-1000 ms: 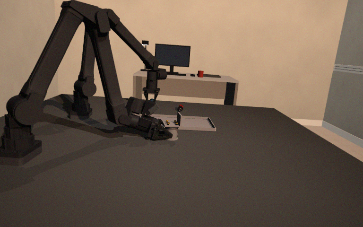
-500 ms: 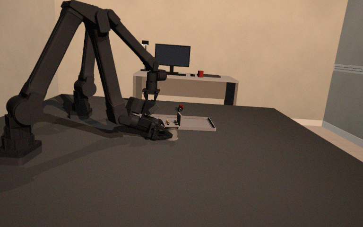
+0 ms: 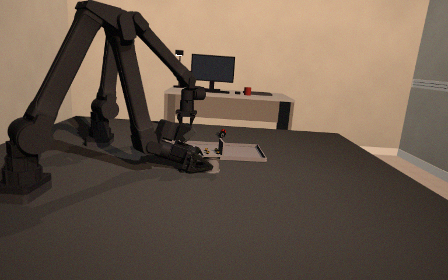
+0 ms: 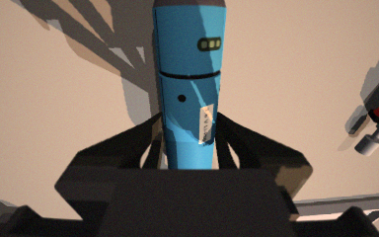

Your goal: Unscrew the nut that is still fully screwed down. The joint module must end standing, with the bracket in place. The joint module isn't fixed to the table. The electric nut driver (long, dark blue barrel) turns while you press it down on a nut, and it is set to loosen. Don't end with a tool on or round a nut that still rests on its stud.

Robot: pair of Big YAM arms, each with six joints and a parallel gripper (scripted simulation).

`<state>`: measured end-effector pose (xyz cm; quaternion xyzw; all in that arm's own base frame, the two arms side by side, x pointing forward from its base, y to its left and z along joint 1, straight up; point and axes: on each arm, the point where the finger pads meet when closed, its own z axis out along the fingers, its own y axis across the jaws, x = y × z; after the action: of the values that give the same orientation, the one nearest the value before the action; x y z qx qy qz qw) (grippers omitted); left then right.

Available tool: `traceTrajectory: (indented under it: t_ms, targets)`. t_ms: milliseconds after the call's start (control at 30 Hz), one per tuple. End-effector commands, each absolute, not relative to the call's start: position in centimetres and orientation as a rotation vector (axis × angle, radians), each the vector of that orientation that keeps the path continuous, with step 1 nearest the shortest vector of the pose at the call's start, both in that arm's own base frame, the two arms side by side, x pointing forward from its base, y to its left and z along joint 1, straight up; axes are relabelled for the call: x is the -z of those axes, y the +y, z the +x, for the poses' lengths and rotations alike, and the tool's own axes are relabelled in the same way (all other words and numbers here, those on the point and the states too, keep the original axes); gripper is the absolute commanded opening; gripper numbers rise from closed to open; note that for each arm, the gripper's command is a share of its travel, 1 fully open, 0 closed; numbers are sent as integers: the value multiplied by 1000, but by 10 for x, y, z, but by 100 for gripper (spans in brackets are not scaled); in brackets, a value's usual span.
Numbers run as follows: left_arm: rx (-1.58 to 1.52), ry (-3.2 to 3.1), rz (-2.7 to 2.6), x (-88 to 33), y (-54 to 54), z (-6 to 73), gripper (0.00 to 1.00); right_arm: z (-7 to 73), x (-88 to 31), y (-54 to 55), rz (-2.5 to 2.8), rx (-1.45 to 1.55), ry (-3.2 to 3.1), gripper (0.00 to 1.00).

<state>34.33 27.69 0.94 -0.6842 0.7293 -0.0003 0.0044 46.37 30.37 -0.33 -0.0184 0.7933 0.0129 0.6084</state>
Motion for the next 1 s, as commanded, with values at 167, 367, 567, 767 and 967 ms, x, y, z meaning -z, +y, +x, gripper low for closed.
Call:
traceTrajectory:
  t_ms: [167, 367, 567, 767, 967]
  targets:
    - [6, 2256, -2121, -19, 286, 353, 42, 469, -5, 308, -29, -46, 1814, 59]
    - [7, 2236, -2118, -22, 291, 352, 42, 469, -5, 308, -29, -46, 1814, 59]
    - [5, 2248, -2130, -15, 288, 348, 42, 469, -5, 308, -29, -46, 1814, 59]
    - [5, 2258, -2123, -17, 285, 352, 42, 469, -5, 308, -29, -46, 1814, 59]
    - [4, 2254, -2135, -12, 289, 348, 42, 469, -5, 308, -29, -46, 1814, 59]
